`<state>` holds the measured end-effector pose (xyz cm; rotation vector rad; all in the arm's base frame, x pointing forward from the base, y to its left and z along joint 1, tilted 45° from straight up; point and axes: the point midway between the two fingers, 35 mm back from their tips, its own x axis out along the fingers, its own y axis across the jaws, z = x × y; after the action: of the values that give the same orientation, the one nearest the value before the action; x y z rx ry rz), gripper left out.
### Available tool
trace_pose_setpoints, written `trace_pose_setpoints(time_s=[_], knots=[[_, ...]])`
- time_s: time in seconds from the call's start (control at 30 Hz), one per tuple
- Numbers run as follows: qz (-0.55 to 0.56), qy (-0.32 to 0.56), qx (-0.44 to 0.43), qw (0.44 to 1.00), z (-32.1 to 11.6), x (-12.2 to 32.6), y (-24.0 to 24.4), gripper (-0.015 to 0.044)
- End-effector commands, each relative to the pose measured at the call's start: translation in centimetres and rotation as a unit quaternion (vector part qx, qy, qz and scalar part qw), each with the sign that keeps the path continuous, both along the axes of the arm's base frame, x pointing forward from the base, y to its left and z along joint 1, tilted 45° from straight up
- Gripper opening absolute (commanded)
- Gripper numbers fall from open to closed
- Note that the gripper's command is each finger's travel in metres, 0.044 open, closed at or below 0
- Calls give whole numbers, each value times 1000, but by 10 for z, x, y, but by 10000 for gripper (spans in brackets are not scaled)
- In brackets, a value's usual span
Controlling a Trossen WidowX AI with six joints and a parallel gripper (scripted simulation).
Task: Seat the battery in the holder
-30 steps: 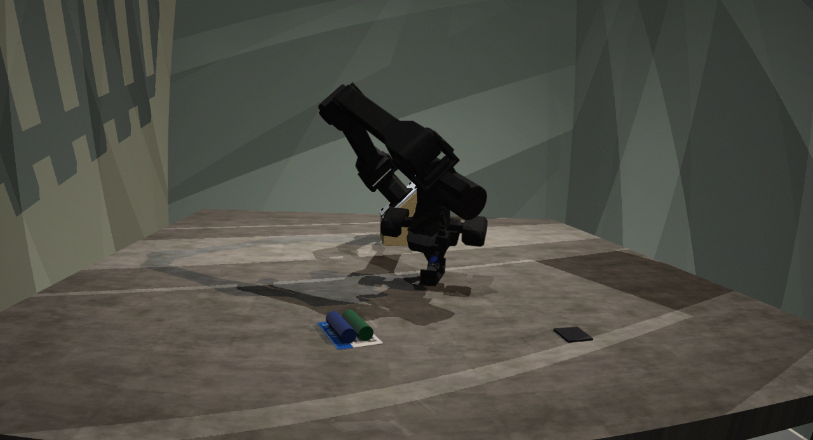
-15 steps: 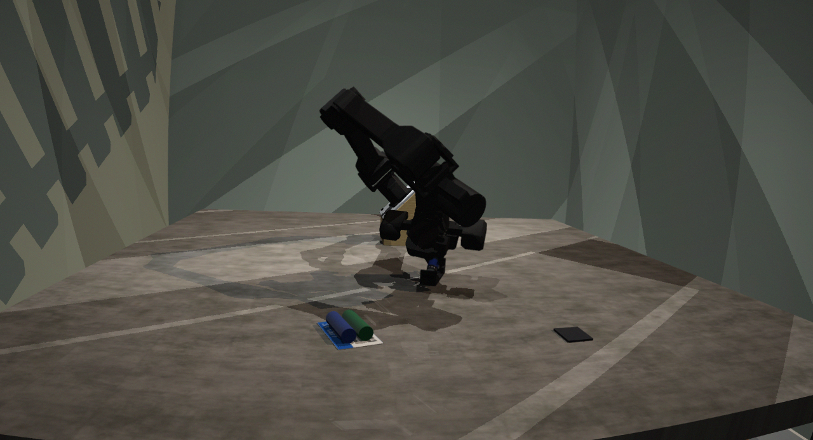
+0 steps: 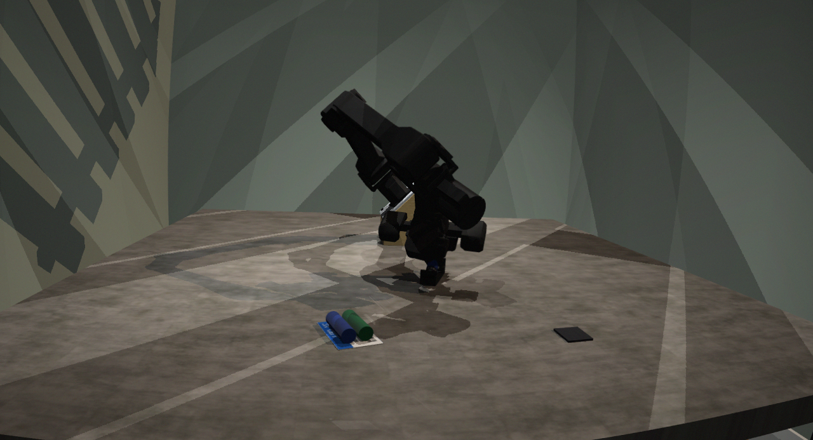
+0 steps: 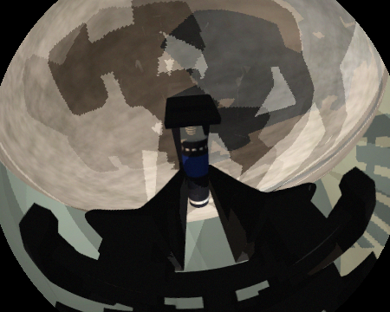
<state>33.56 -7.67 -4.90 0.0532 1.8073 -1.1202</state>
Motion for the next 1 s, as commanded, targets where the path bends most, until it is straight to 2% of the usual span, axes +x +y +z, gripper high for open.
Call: trace_pose_setpoints(time_s=[0.0, 0.97], knots=[[1, -1, 0, 1000, -1, 4, -2, 59], [7, -5, -5, 1000, 0, 13, -6, 59]])
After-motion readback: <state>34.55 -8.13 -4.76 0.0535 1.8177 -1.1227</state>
